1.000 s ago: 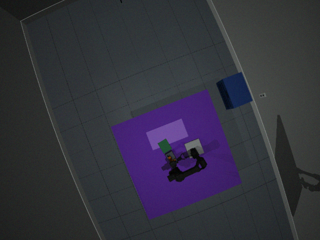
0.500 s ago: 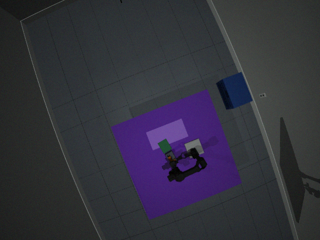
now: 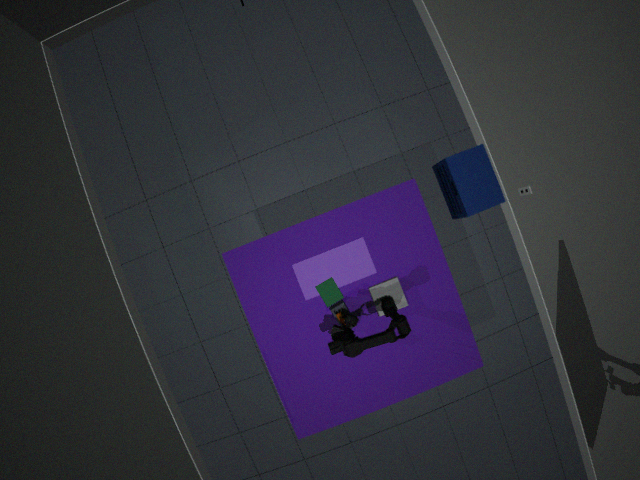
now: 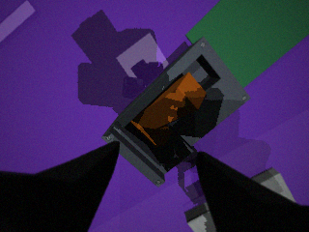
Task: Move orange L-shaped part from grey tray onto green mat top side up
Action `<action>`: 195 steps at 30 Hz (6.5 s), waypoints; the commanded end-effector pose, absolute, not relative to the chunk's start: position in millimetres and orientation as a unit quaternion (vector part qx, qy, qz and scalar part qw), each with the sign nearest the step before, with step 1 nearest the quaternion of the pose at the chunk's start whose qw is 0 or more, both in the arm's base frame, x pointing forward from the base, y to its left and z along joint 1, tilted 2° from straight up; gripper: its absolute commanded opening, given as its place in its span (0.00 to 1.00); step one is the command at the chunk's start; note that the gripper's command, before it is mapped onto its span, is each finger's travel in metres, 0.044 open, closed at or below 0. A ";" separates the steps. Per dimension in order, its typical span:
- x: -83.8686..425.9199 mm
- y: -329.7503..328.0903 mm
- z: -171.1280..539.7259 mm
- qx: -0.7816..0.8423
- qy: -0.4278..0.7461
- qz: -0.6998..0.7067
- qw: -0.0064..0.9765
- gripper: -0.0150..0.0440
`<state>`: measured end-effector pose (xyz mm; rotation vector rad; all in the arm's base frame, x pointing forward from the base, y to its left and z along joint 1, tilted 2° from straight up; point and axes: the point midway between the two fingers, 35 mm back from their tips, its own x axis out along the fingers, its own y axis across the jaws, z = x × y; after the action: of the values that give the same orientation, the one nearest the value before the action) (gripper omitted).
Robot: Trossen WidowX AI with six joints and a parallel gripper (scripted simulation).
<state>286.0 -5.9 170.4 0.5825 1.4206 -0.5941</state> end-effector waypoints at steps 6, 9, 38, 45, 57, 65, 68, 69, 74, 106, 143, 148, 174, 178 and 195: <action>292.4 -38.9 175.1 0.469 0.511 -0.459 0.556 0.73; 292.4 -38.9 175.1 0.469 0.511 -0.459 0.556 0.73; 296.8 -40.7 119.6 0.469 0.511 -0.459 0.556 0.73; 297.1 -41.0 108.2 0.469 0.511 -0.459 0.556 0.73; 297.1 -42.0 100.0 0.467 0.510 -0.460 0.557 0.60; 297.1 -42.0 100.0 0.467 0.510 -0.460 0.557 0.41; 297.1 -42.0 100.0 0.467 0.510 -0.460 0.557 0.37; 297.1 -42.0 100.0 0.467 0.510 -0.460 0.557 0.36; 297.1 -42.0 100.0 0.467 0.510 -0.460 0.557 0.25; 294.6 -39.9 143.1 0.469 0.511 -0.459 0.556 0.25; 292.0 -40.8 188.6 0.469 0.511 -0.459 0.556 0.25; 293.2 -57.0 187.3 0.468 0.511 -0.459 0.556 0.25; 298.6 -176.0 191.1 0.466 0.508 -0.462 0.558 0.25; 299.5 -194.2 192.1 0.465 0.508 -0.462 0.559 0.25; 300.9 -205.5 178.1 0.465 0.508 -0.462 0.559 0.25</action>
<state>300.4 -205.8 183.0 1.0950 1.1950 -1.0967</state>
